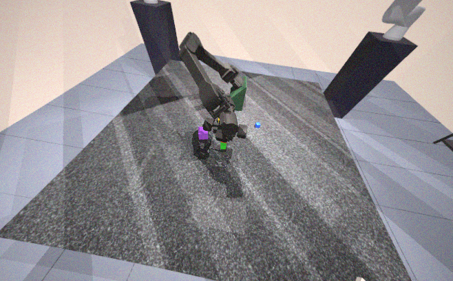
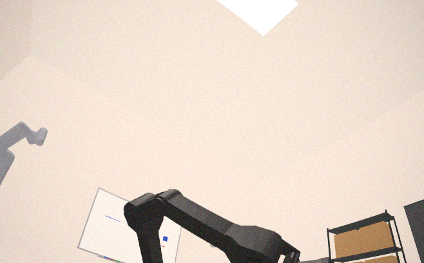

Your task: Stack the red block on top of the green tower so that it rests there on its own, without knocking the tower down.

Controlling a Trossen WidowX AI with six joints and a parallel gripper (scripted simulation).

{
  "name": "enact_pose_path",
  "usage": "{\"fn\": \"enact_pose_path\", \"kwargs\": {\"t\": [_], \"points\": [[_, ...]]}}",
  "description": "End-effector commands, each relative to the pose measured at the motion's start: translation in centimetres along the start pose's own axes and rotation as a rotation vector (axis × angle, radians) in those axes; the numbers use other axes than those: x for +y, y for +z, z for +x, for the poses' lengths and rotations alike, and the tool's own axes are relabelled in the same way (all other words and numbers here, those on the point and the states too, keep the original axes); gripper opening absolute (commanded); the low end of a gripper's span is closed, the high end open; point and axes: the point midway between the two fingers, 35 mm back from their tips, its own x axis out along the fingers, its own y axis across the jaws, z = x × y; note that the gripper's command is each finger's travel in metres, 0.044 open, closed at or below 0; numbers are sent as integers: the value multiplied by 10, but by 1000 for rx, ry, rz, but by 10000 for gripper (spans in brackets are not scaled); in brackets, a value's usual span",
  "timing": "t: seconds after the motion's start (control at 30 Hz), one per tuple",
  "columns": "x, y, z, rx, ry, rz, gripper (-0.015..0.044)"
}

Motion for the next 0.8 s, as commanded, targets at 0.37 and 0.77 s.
{"fn": "enact_pose_path", "kwargs": {"t": [0.37,0.77], "points": [[0,0,0,0,0,-1,210],[0,0,0,0,0,-1,440]]}}
